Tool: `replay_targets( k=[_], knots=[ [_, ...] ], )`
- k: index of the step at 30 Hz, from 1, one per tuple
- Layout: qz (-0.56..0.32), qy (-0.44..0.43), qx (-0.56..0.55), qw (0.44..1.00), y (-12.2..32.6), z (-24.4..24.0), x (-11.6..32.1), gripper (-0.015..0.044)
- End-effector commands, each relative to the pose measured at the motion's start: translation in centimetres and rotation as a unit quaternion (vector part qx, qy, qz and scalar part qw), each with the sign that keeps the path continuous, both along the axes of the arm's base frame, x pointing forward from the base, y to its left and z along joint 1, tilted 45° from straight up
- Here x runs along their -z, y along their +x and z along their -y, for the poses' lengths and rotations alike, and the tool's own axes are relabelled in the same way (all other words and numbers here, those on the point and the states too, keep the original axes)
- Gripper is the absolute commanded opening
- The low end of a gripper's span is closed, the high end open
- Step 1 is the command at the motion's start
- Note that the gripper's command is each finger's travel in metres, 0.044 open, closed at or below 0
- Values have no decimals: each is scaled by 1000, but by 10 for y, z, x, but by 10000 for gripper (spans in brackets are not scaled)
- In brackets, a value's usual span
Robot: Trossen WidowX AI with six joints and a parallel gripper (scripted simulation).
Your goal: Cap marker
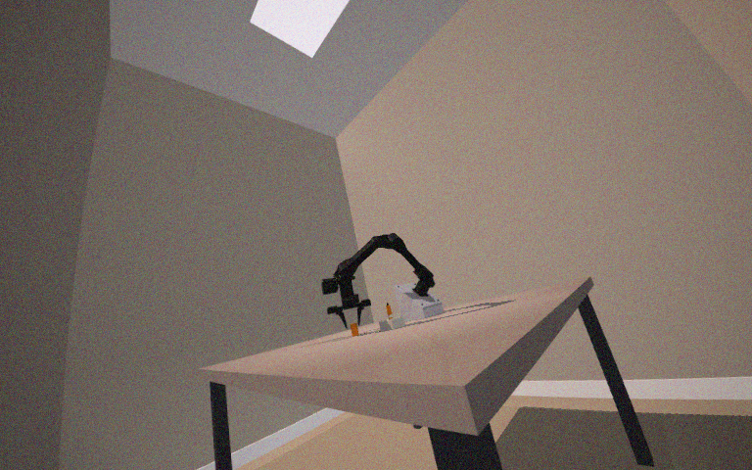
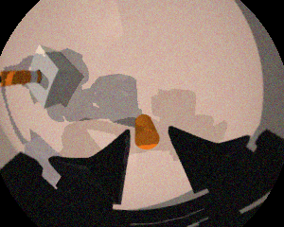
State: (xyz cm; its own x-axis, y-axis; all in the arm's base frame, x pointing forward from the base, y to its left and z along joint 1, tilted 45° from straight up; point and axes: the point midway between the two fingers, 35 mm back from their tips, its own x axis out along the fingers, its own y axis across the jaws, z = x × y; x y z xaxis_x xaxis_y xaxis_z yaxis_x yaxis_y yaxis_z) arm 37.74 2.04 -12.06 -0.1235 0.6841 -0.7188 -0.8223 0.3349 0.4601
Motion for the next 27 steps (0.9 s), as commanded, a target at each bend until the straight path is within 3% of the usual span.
replay_targets(
  k=[1, 13, 16, 27],
  knots=[
    [-10, 3, 1, 1000, -6, -6, 8, 245],
    [-10, 4, 1, 1000, -8, -15, 17, 245],
    [-10, 4, 1, 1000, -9, -15, 17, 166],
    [-10, 4, 1, 1000, -8, -15, 18, 93]
  ],
)
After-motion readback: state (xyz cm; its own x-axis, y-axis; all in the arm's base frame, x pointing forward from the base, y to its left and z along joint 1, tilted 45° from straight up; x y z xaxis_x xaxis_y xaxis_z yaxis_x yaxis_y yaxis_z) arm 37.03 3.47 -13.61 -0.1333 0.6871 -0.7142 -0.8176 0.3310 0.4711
